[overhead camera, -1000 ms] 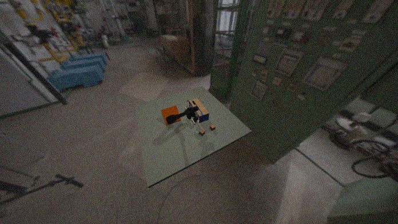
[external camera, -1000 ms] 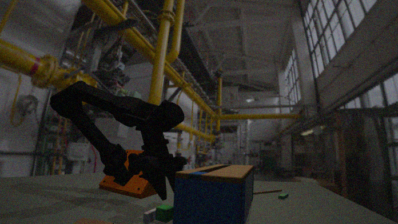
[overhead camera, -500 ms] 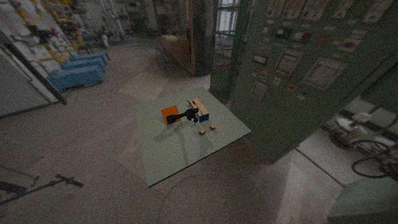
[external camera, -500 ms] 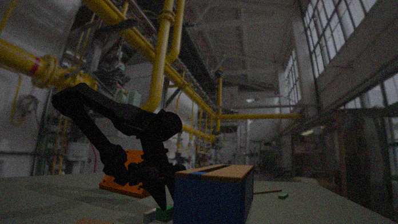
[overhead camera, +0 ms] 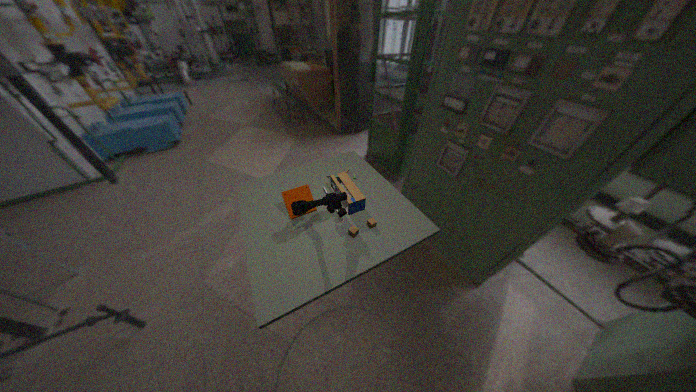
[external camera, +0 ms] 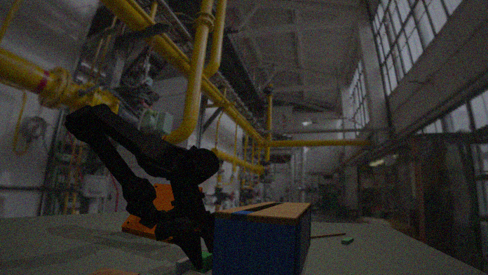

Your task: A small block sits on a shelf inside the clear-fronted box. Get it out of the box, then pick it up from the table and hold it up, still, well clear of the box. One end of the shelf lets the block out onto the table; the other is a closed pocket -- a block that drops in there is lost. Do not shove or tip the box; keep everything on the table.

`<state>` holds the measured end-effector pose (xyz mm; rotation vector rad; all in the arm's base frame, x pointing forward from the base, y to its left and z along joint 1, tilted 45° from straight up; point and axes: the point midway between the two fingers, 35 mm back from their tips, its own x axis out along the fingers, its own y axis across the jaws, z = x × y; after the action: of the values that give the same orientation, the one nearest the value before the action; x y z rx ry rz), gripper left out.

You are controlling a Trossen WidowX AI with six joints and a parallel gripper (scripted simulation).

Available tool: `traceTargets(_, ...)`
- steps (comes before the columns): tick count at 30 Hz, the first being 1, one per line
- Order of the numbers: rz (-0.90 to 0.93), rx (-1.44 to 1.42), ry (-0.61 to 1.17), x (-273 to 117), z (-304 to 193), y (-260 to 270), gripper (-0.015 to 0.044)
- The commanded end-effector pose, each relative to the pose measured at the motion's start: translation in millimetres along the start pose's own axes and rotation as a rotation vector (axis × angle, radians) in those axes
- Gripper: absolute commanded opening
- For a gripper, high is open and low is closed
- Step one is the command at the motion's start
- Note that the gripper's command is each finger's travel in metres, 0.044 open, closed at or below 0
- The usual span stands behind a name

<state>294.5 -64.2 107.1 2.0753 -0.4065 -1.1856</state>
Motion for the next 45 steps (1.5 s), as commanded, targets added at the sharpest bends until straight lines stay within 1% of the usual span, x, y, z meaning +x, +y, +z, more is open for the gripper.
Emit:
traceTargets(1,-0.004,-0.008,-0.001,3,3,-2,0.0259)
traceTargets(7,-0.004,-0.008,-0.001,3,3,-2,0.0101)
traceTargets(11,-0.004,-0.008,-0.001,3,3,-2,0.0075)
traceTargets(14,-0.006,-0.006,-0.003,-3,-1,-2,0.0000)
traceTargets(24,-0.005,-0.001,-0.002,-50,-22,-1,0.0000)
traceTargets(30,-0.004,-0.008,-0.001,-54,-23,-1,0.0000)
traceTargets(45,-0.013,-0.610,-0.024,-64,-21,-10,0.0000)
